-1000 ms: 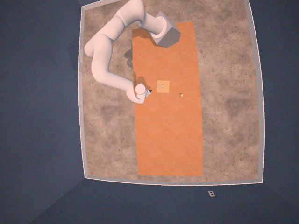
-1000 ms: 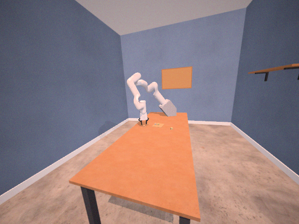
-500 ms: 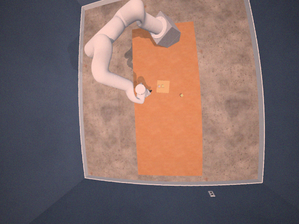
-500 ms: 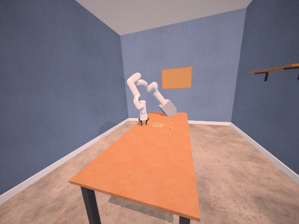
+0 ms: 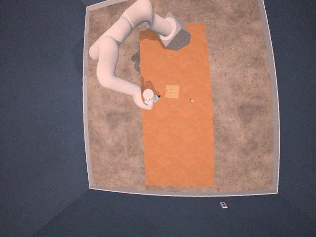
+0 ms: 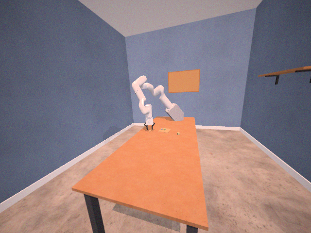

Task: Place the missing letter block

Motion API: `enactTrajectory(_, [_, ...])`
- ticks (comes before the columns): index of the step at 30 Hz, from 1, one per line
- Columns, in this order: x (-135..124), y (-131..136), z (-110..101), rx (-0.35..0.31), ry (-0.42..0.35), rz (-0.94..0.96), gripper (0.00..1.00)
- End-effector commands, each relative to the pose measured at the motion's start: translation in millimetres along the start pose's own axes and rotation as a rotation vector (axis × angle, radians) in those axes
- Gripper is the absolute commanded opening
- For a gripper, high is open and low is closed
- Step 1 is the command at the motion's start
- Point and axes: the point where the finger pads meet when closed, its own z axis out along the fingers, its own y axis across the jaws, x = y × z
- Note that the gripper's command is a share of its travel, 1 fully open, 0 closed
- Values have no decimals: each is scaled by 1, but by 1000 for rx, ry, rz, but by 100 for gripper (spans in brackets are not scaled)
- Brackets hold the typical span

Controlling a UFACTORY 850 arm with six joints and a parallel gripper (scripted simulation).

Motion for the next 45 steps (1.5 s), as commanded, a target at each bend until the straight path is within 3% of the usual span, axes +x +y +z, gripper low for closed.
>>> enactTrajectory(1, [-1,-1,-1,1,-1,0,63])
enactTrajectory(26, [-1,-1,4,1,-1,0,63])
enactTrajectory(45, [-1,-1,28,1,-1,0,63])
